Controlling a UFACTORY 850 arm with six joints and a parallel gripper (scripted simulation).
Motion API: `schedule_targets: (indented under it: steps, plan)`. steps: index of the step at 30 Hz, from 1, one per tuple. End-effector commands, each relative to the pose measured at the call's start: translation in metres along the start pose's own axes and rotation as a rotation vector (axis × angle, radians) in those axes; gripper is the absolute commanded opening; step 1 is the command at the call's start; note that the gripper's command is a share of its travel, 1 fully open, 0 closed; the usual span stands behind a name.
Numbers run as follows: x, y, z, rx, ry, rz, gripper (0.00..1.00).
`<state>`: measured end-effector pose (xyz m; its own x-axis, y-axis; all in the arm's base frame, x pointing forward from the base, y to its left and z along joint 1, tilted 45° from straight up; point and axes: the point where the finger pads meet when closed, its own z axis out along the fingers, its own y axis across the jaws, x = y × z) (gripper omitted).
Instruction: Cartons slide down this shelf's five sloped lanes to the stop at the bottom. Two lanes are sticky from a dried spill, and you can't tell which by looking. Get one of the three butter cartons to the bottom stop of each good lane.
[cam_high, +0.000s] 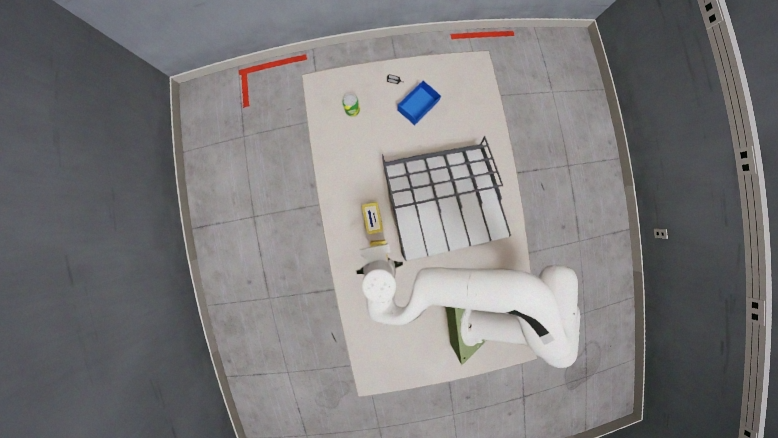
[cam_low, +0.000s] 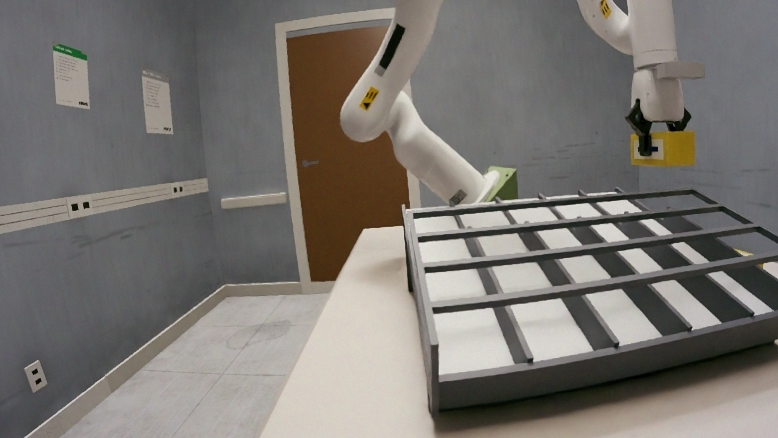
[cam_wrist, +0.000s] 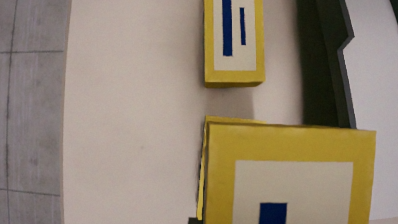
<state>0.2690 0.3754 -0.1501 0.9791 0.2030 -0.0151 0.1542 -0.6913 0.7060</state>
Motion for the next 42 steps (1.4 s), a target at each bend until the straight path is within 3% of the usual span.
schedule_targets:
  steps: [1,12,13,16,25,29,30,33,39,42]
  plan:
    - [0.002,-0.001,-0.06,-0.004,-0.002,-0.029,0.0]
    - [0.002,-0.001,-0.06,-0.004,-0.002,-0.029,0.0]
    - [0.015,0.068,-0.06,-0.005,-0.003,-0.03,0.0]
    - [0.017,0.075,-0.059,-0.005,-0.003,-0.03,0.0]
    - [0.041,0.194,-0.06,-0.005,-0.003,-0.03,0.0]
    - [0.041,0.196,-0.06,-0.005,-0.003,-0.03,0.0]
    - [0.051,0.252,-0.058,-0.016,-0.012,-0.029,0.0]
    - [0.055,0.271,-0.058,-0.016,-0.012,-0.029,0.0]
    - [0.072,0.354,-0.059,-0.016,-0.012,-0.029,0.0]
    - [0.074,0.361,-0.059,-0.016,-0.012,-0.029,0.0]
